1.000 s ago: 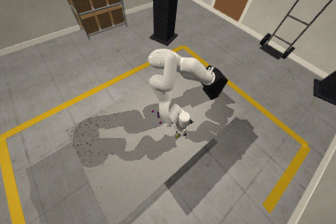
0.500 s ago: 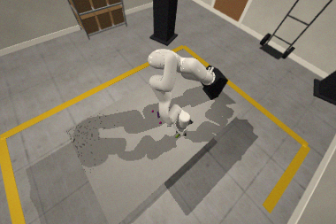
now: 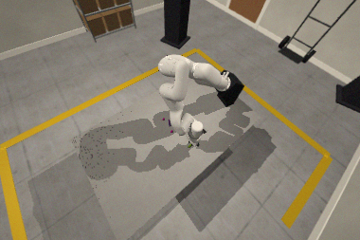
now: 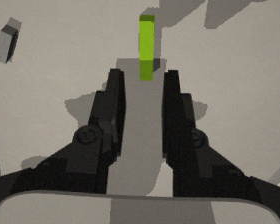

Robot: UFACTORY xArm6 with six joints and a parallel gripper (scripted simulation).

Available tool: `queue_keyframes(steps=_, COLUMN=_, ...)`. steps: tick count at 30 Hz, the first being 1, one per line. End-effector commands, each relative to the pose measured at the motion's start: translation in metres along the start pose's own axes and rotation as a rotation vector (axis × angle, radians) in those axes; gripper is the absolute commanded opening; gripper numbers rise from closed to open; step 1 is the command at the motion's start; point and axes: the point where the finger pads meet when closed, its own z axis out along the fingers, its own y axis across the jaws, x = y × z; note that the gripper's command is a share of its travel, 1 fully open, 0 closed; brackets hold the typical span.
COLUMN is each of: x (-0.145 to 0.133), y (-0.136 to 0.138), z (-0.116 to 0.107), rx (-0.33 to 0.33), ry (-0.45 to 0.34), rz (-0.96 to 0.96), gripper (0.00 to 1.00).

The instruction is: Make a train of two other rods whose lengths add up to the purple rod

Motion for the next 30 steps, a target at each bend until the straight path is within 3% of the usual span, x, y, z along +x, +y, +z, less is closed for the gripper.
queue_keyframes(steps=1, x=-0.001, y=0.000, z=0.003, rx=-0.001, ry=-0.002, rz=0.000, gripper=0.24)
queue_keyframes(steps=30, x=-0.002, y=0.000, z=0.034, rx=-0.001, ry=-0.002, rz=0.000, gripper=0.24)
